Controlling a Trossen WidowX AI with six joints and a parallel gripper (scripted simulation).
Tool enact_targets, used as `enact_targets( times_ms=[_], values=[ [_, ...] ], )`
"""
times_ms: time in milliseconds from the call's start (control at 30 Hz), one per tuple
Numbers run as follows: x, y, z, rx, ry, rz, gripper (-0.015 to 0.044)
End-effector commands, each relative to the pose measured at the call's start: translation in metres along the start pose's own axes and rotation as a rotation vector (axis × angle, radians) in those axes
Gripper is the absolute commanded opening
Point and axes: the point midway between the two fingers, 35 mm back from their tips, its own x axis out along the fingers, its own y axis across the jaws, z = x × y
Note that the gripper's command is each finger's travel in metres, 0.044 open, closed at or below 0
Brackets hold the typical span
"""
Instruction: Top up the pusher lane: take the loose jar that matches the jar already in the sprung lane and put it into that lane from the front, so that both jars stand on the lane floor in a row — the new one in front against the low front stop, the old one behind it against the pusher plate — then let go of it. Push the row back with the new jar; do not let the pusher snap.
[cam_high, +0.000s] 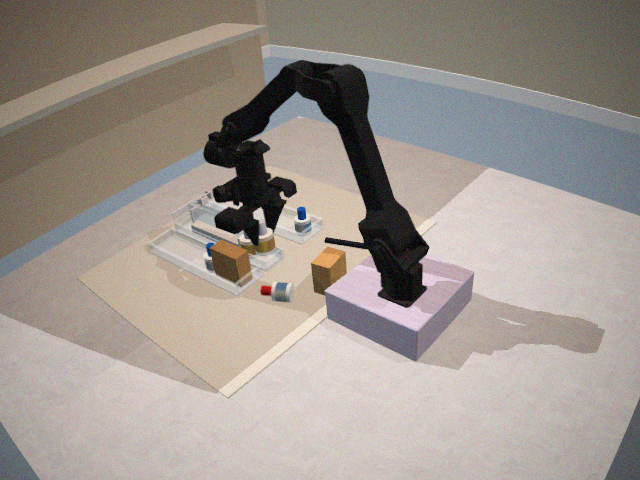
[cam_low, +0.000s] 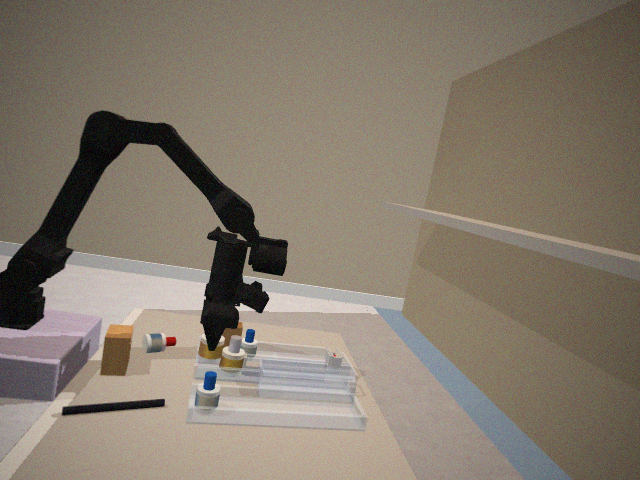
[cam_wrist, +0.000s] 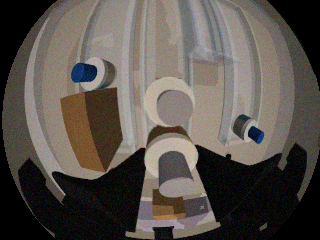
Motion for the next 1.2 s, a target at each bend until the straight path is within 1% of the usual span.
enact_targets(
  times_ms=[0, 1167],
  values=[
    [-0.0045, -0.0004, 0.0099, 0.003, -0.037, -0.003, 0.0],
    [-0.0047, -0.0005, 0.0141, 0.003, -0.037, -0.003, 0.0]
  ],
)
